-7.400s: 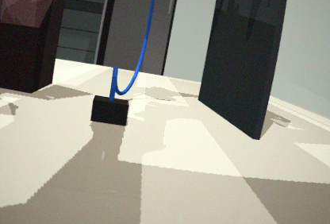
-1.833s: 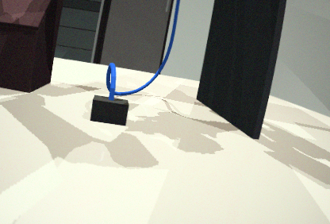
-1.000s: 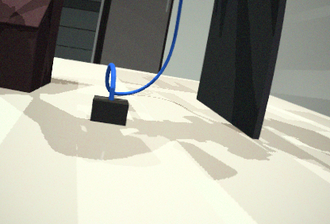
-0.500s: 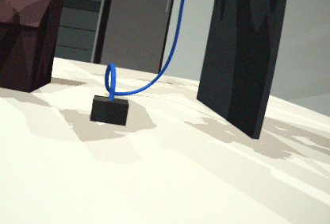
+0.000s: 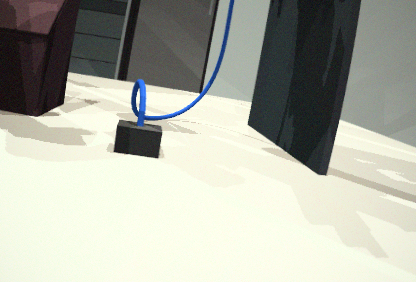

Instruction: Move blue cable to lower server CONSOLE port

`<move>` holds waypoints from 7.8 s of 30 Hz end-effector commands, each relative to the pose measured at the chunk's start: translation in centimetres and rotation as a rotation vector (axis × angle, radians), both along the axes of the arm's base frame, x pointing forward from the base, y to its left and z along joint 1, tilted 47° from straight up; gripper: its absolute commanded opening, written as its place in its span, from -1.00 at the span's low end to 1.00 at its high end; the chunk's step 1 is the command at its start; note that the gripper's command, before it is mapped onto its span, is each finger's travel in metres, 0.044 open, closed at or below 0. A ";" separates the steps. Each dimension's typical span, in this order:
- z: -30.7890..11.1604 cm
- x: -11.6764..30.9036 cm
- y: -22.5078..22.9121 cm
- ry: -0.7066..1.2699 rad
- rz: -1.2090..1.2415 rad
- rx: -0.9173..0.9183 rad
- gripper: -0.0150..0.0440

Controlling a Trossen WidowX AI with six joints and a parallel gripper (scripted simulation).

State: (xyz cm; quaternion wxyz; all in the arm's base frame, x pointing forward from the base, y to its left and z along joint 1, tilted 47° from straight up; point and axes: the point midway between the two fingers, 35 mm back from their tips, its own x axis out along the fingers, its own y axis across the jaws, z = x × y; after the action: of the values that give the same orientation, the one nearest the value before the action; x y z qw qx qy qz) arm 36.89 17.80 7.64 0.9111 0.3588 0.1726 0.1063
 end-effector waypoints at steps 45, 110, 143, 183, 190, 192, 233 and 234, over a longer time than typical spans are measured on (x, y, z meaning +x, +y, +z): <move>0.1 1.1 0.3 -0.007 0.010 -0.001 -0.49; 0.1 1.3 0.3 -0.002 0.005 0.000 1.00; 1.3 -0.8 1.5 -0.001 0.005 0.001 1.00; 0.7 -2.0 3.4 0.000 0.005 0.002 1.00; 0.5 -2.0 3.7 0.000 0.005 0.002 1.00; 0.4 -2.0 3.7 0.000 0.005 0.002 1.00; -1.1 -2.5 5.8 0.000 0.005 0.004 1.00; -1.1 -2.5 5.8 0.000 0.005 0.004 1.00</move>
State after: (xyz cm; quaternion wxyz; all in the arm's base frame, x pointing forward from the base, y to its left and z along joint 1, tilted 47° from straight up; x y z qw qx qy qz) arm 34.39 23.43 6.75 0.9111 0.3580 0.1720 0.1099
